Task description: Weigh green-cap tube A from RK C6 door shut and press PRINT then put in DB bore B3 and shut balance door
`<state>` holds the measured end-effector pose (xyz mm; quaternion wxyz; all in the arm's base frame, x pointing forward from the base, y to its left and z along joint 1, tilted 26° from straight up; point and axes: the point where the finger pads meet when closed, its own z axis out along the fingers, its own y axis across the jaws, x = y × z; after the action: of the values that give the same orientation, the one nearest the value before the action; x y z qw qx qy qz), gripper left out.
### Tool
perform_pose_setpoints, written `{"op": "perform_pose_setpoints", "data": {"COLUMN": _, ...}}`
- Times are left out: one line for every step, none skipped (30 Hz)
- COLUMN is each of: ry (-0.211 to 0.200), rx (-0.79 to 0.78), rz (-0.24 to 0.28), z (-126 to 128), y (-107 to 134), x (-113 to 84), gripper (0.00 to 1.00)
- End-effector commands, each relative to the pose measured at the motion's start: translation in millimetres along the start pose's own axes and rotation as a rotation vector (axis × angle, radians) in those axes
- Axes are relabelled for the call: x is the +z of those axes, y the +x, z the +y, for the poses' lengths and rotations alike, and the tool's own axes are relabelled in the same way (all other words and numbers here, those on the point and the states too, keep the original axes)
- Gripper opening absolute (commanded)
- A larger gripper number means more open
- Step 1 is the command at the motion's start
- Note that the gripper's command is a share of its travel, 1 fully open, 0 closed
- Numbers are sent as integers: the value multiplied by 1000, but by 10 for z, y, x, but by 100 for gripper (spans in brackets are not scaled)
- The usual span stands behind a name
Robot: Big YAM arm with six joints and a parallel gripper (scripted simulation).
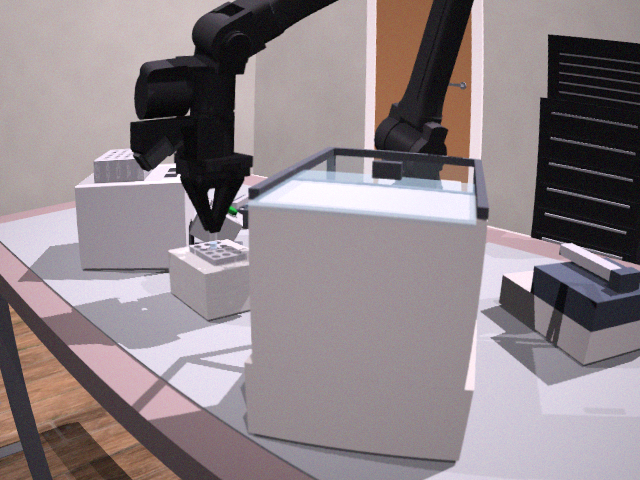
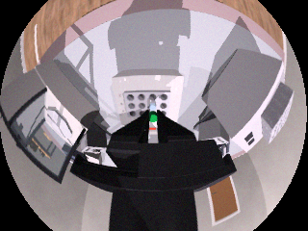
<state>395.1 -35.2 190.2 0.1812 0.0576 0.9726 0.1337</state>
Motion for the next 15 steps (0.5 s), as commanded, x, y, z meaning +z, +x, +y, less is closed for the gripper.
{"op": "perform_pose_setpoints", "data": {"ry": 0, "rx": 0, "rz": 1, "z": 39, "y": -12, "x": 61, "gripper": 9}}
{"op": "perform_pose_setpoints", "data": {"ry": 0, "rx": 1, "rz": 4, "z": 36, "y": -9, "x": 79, "gripper": 9}}
{"op": "perform_pose_setpoints", "data": {"ry": -1, "rx": 1, "rz": 6, "z": 35, "y": -7, "x": 91, "gripper": 9}}
{"op": "perform_pose_setpoints", "data": {"ry": -1, "rx": 1, "rz": 6, "z": 35, "y": -7, "x": 96, "gripper": 9}}
{"op": "perform_pose_setpoints", "data": {"ry": -1, "rx": 1, "rz": 6, "z": 35, "y": -7, "x": 101, "gripper": 9}}
{"op": "perform_pose_setpoints", "data": {"ry": -1, "rx": 1, "rz": 6, "z": 36, "y": -6, "x": 106, "gripper": 9}}
{"op": "perform_pose_setpoints", "data": {"ry": -1, "rx": 1, "rz": 4, "z": 37, "y": -16, "x": 104, "gripper": 9}}
{"op": "perform_pose_setpoints", "data": {"ry": -1, "rx": -1, "rz": 0, "z": 41, "y": -24, "x": 94, "gripper": 9}}
{"op": "perform_pose_setpoints", "data": {"ry": 0, "rx": -1, "rz": -1, "z": 44, "y": -15, "x": 94, "gripper": 9}}
{"op": "perform_pose_setpoints", "data": {"ry": 0, "rx": -1, "rz": -2, "z": 44, "y": -12, "x": 97, "gripper": 9}}
{"op": "perform_pose_setpoints", "data": {"ry": -1, "rx": 0, "rz": 3, "z": 42, "y": -6, "x": 113, "gripper": 9}}
{"op": "perform_pose_setpoints", "data": {"ry": -1, "rx": 0, "rz": 3, "z": 39, "y": -14, "x": 127, "gripper": 9}}
{"op": "perform_pose_setpoints", "data": {"ry": -1, "rx": 1, "rz": 5, "z": 38, "y": -9, "x": 138, "gripper": 9}}
{"op": "perform_pose_setpoints", "data": {"ry": -1, "rx": 1, "rz": 5, "z": 38, "y": -9, "x": 138, "gripper": 9}}
{"op": "perform_pose_setpoints", "data": {"ry": -1, "rx": 1, "rz": 5, "z": 38, "y": -9, "x": 138, "gripper": 9}}
